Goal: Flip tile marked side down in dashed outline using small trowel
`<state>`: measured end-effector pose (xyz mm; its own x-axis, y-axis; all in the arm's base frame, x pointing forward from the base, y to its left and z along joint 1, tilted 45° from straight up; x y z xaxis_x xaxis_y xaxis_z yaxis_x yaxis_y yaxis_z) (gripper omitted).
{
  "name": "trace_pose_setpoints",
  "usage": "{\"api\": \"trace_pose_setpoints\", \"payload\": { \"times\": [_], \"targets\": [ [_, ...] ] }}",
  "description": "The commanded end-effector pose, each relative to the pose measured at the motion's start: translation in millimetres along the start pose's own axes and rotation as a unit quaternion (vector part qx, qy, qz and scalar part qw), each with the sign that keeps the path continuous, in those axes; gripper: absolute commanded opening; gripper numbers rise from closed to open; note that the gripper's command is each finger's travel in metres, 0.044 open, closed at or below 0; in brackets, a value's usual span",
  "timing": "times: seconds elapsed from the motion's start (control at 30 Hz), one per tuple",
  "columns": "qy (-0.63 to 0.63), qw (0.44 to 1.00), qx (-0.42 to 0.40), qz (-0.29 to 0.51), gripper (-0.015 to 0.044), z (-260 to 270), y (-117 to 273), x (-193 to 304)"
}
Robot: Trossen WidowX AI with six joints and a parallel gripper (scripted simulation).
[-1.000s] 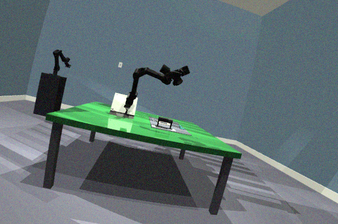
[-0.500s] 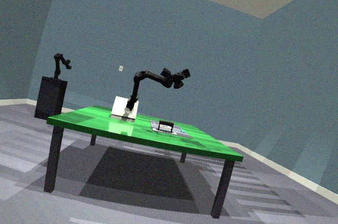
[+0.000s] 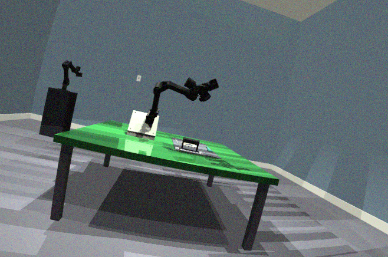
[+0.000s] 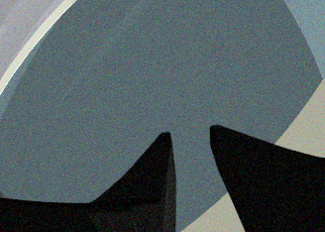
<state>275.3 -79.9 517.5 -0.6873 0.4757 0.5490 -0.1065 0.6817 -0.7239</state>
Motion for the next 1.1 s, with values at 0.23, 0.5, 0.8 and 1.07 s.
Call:
{"api": "trace_pose_setpoints", "payload": {
  "times": [0.23,0.5,0.8,1.07],
  "targets": [
    [0.0,1.0,0.0,0.0,0.01,0.0,0.0,0.0],
    [0.0,1.0,0.0,0.0,0.01,0.0,0.0,0.0],
    [0.0,1.0,0.0,0.0,0.0,0.0,0.0,0.0],
    [0.0,1.0,0.0,0.0,0.0,0.0,0.0,0.0]
  ]
}}
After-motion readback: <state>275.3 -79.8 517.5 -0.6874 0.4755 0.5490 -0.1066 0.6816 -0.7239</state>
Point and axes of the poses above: the point midway between the two fingers, 35 mm back from their tips, its own y axis back along the fingers, its own z axis across the jaws, x = y × z, the point moved 10 cm from there along y, back along the fingers, and after that the axes turned 7 degrees about -y, right-handed, at the moved point
